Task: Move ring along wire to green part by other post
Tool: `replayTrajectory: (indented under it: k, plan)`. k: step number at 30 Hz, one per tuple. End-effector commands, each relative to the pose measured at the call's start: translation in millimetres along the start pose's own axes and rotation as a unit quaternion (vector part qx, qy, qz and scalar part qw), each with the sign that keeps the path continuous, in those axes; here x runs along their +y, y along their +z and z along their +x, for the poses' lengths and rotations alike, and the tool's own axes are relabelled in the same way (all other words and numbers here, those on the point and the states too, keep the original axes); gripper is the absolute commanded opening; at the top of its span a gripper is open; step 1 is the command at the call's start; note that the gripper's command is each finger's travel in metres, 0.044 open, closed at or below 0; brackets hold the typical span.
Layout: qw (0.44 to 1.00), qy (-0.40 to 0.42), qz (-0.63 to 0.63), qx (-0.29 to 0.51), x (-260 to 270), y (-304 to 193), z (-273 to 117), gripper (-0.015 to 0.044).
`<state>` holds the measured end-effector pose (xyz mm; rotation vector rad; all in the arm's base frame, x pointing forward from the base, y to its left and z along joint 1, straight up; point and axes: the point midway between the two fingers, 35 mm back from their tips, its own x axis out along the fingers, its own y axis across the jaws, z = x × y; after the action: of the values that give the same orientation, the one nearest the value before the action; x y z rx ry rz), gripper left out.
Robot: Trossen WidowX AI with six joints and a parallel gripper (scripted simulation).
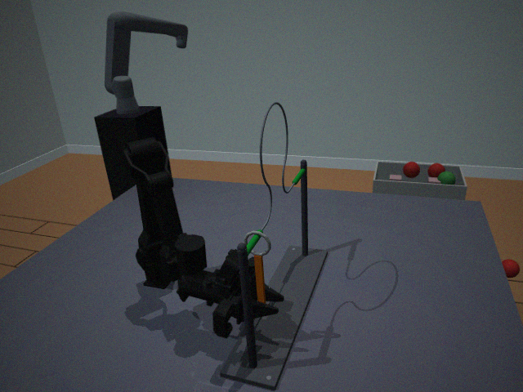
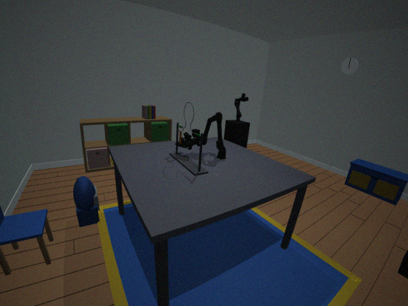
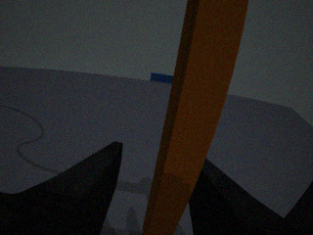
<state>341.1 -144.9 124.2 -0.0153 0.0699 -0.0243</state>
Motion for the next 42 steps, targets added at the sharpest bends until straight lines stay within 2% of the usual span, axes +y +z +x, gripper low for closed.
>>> replayTrajectory:
  k: [1, 8, 20, 42]
  plan:
    - [1.000, -0.002, 0.002, 0.000, -1, 0, 0, 0.0160]
    - [1.000, -0.002, 0.002, 0.000, -1, 0, 0, 0.0160]
    - [1.000, 0.000, 0.000, 0.000, 0, 0, 0, -0.0150]
    - [1.000, -0.002, 0.001, -0.001, -3, 14, -1, -0.0150]
